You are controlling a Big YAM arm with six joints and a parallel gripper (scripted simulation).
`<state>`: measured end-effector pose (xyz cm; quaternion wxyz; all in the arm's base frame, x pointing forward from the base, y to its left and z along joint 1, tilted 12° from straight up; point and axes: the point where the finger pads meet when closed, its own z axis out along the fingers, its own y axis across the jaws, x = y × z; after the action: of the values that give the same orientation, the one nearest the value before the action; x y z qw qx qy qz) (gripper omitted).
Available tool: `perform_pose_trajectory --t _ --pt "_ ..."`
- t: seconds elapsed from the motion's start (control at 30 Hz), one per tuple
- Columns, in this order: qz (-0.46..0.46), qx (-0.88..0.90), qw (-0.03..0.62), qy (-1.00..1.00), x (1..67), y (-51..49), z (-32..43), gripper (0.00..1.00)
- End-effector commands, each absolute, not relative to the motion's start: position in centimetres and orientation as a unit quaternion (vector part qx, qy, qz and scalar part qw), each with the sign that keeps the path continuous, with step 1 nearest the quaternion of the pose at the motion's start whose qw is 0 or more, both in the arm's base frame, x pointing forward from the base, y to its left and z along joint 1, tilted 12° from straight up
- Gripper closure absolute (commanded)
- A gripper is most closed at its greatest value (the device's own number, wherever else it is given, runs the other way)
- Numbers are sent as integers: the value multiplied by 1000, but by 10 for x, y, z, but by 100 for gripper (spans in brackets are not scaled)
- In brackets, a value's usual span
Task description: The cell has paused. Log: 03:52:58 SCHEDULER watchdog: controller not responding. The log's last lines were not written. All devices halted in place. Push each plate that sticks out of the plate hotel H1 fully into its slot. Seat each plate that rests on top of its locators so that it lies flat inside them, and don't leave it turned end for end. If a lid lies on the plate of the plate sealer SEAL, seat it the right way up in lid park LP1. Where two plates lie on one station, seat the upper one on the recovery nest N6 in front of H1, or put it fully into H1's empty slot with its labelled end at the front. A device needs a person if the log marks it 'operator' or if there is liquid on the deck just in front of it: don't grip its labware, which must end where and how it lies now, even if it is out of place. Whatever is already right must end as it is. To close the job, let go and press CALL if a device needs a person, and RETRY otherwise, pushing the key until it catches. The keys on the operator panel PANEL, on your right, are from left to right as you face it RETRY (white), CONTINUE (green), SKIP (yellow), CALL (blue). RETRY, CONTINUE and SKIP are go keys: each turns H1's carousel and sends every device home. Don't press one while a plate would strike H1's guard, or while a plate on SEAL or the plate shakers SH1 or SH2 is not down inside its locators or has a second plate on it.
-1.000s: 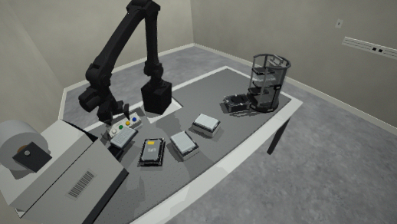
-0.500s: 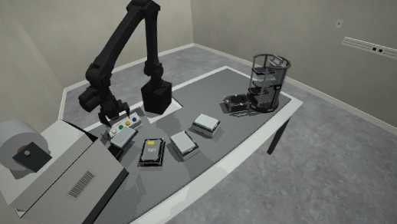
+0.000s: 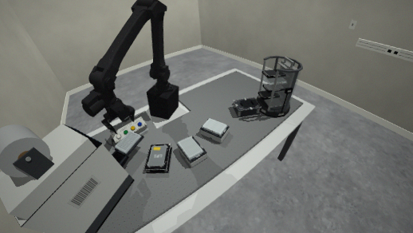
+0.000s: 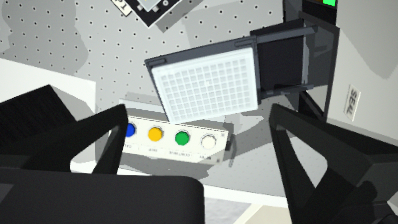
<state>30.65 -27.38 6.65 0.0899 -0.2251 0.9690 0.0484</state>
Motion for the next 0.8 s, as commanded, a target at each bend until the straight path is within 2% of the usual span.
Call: perform_pose_trajectory --t 0.0,0.2,0.67,0.77 --pt "26 -279 104 954 314 -287 87 0" --pt "20 -338 105 935 314 -287 87 0" --pt "25 -335 102 936 314 -282 78 0" --pt "40 -344 96 933 311 -271 55 0"
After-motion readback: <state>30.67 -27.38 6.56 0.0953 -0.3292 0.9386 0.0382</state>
